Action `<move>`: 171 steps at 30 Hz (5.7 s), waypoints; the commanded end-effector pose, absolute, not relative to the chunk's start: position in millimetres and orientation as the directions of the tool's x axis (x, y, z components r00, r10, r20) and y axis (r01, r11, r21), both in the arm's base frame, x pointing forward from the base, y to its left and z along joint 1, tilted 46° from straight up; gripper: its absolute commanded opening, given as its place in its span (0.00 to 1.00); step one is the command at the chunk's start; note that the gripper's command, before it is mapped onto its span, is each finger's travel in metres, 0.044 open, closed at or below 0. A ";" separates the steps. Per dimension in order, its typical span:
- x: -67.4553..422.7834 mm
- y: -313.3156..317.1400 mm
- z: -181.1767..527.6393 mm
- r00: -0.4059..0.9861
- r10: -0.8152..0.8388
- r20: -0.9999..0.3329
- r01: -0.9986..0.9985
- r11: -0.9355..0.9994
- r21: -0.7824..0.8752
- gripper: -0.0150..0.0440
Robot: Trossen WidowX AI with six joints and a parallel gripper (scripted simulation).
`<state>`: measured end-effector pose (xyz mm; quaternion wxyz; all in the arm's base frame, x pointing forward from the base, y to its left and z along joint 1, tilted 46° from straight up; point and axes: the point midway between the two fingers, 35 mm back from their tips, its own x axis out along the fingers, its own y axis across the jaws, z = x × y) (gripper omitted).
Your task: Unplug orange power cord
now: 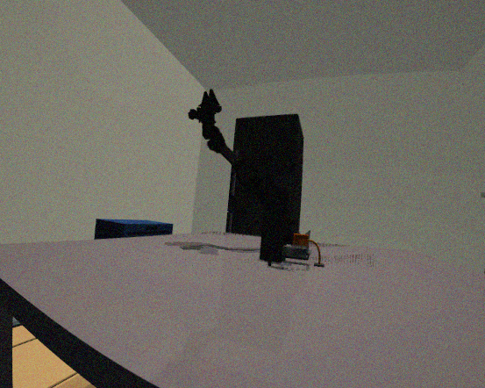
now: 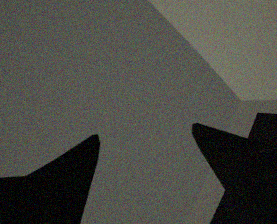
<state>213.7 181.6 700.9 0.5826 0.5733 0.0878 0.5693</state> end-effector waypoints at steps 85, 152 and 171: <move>257.0 -351.2 553.7 0.243 -0.929 0.278 0.765 0.008 -0.644 0.53; 290.1 165.6 0.4 0.117 -0.572 -0.812 -0.990 -0.004 -0.140 0.53; 265.0 147.6 -0.5 0.089 -0.707 -0.702 -0.992 -0.124 0.000 0.53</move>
